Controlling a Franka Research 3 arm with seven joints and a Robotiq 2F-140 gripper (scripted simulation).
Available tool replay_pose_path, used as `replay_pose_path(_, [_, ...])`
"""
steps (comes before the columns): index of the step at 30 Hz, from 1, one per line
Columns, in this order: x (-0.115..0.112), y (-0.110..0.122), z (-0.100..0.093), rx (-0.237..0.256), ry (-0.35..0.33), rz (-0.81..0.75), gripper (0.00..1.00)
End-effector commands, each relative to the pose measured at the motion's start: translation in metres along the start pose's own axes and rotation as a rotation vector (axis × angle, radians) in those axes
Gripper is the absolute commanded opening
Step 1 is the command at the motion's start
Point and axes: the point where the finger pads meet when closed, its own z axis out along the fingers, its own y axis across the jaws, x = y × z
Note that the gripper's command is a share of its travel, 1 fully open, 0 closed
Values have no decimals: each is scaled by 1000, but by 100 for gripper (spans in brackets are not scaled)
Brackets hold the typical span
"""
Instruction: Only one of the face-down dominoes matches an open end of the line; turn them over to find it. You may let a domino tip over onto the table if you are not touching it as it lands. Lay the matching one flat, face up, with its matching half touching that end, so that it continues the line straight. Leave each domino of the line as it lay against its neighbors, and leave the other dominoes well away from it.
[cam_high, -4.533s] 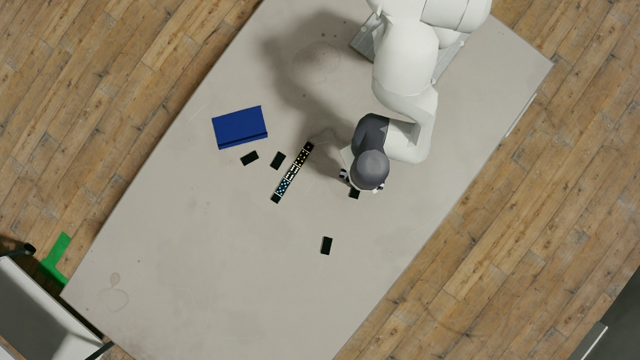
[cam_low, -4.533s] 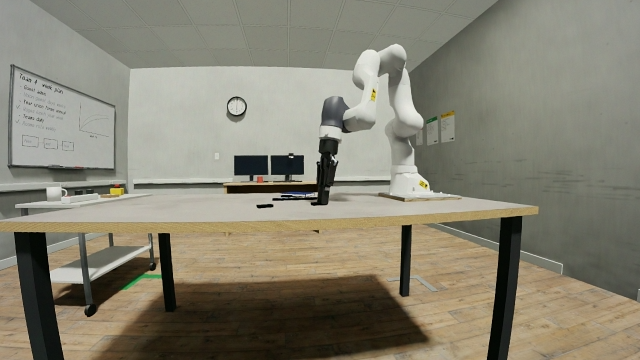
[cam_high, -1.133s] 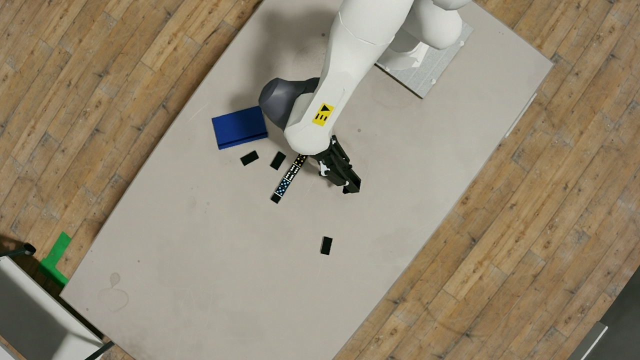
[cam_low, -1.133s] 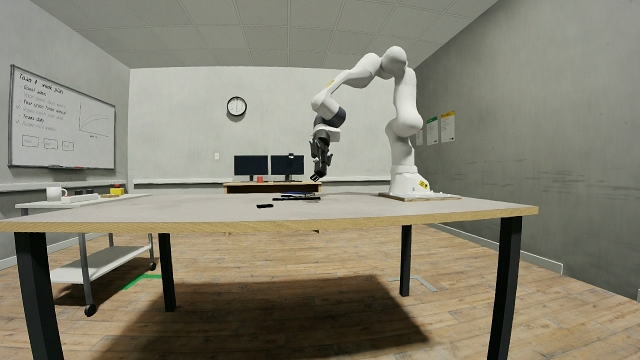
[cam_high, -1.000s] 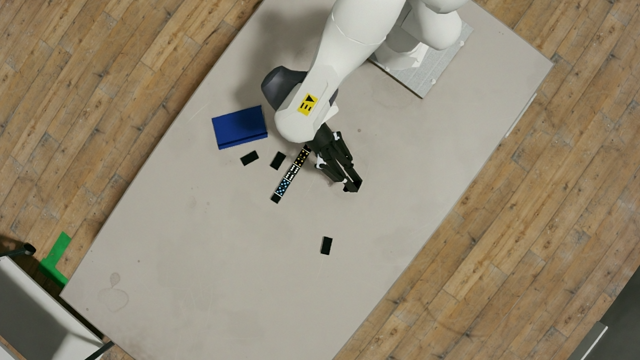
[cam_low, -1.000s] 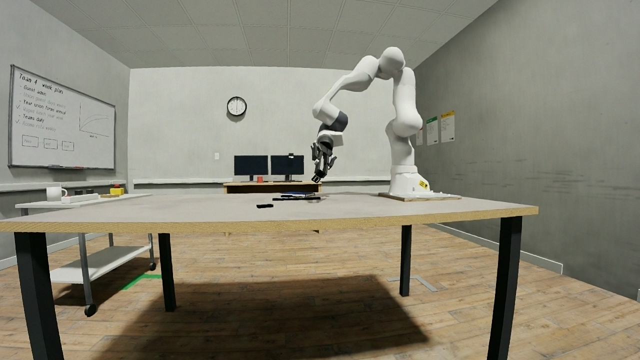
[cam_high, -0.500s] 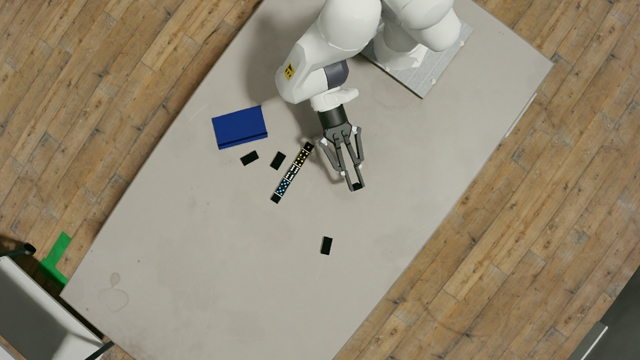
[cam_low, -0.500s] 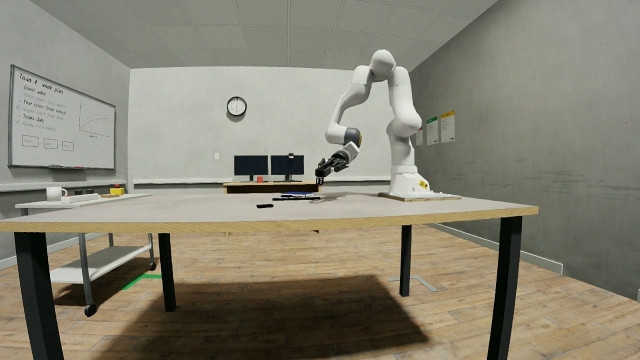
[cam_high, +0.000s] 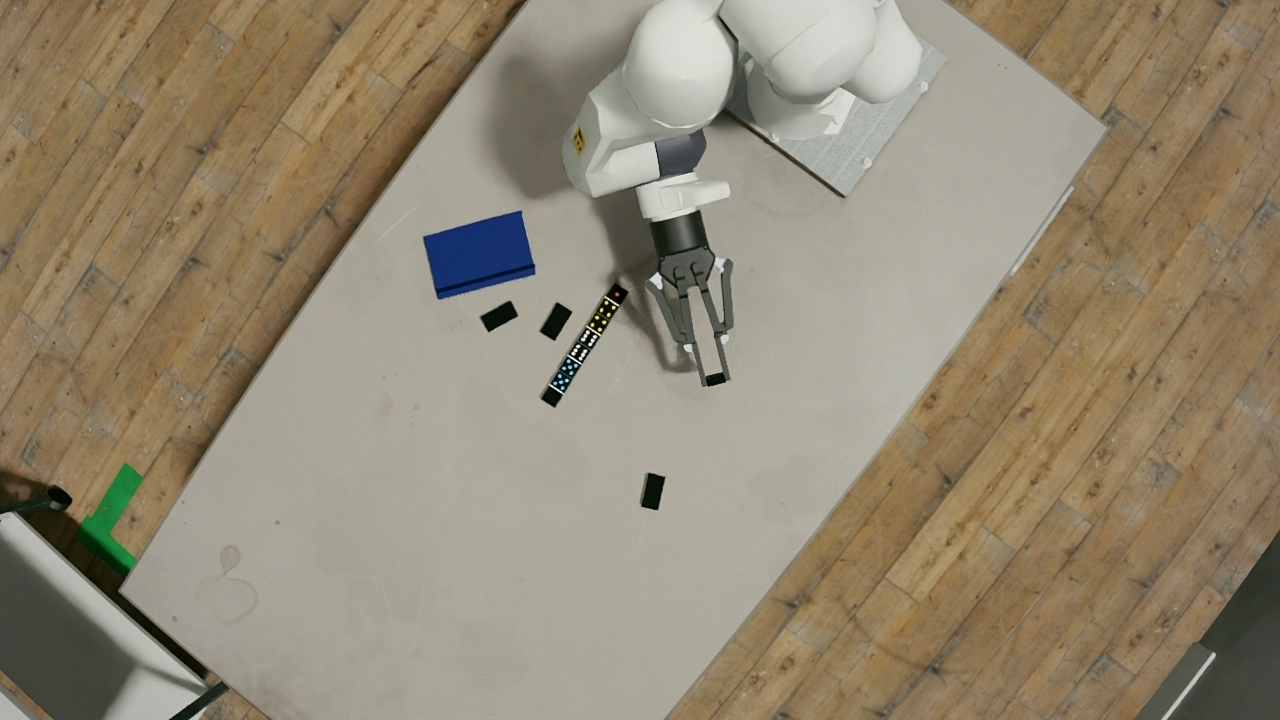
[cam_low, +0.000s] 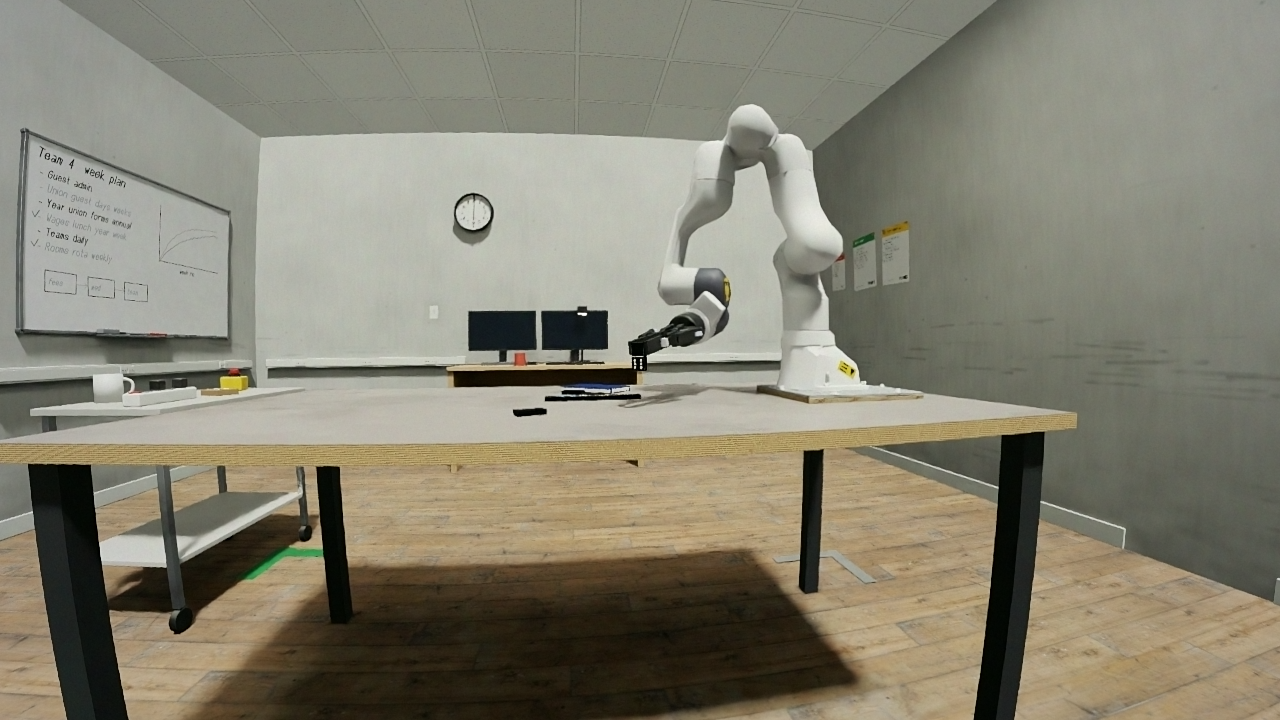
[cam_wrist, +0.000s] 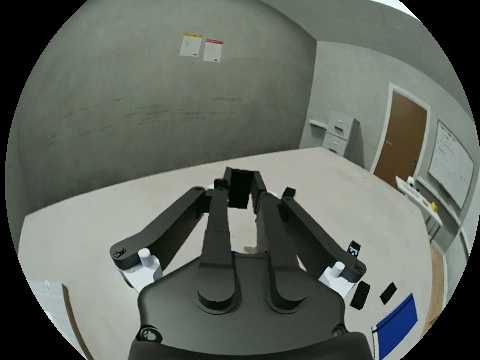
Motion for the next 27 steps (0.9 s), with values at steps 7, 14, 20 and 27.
replay_pose_path(7, [-15,2,6,-5,21,-5,23])
replay_pose_path(14, [-33,2,10,-5,21,-5,23])
replay_pose_path(20, [-47,2,13,-5,21,-5,23])
replay_pose_path(27, [-63,2,17,-5,21,-5,23])
